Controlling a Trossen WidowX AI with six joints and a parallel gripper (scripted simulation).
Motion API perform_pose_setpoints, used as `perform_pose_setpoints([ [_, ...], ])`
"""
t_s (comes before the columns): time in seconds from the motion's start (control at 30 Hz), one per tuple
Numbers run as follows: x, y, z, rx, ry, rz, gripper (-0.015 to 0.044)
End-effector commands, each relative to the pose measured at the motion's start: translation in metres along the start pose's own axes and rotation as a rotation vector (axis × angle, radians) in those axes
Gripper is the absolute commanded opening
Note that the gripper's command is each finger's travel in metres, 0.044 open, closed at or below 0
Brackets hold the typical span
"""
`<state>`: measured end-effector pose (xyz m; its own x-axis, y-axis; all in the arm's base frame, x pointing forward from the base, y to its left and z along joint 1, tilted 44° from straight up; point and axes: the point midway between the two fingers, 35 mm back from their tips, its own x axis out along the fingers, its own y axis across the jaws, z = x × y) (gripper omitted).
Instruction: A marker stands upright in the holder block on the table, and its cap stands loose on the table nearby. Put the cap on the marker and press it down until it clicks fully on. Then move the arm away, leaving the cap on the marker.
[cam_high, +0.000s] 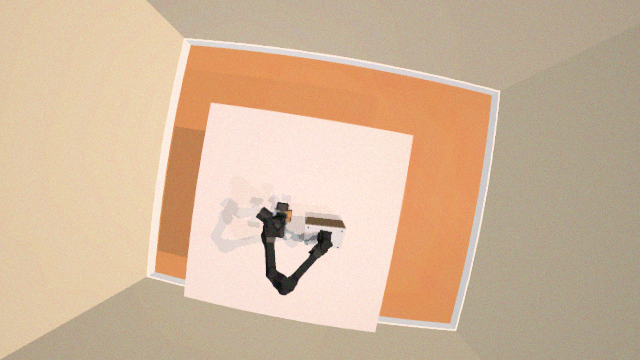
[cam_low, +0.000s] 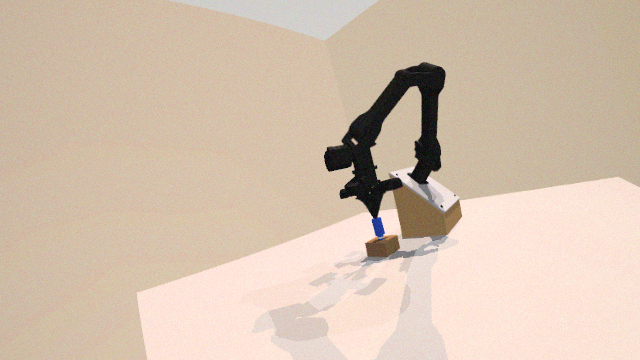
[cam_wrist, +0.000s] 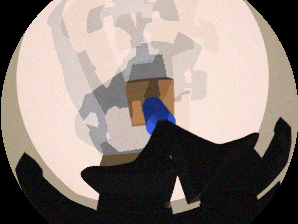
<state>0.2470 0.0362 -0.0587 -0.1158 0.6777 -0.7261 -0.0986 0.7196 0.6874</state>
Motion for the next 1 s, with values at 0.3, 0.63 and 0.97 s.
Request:
perform_pose_setpoints([
  [0.3,0.005,0.0,0.001,0.0,-0.004,-0.001,0.0],
  [0.63,-0.085,-0.002,0.001,0.003,-0.003,-0.004,0.0],
  [0.97,-0.085,-0.002,0.001,0.003,-0.003,-0.004,0.0157],
])
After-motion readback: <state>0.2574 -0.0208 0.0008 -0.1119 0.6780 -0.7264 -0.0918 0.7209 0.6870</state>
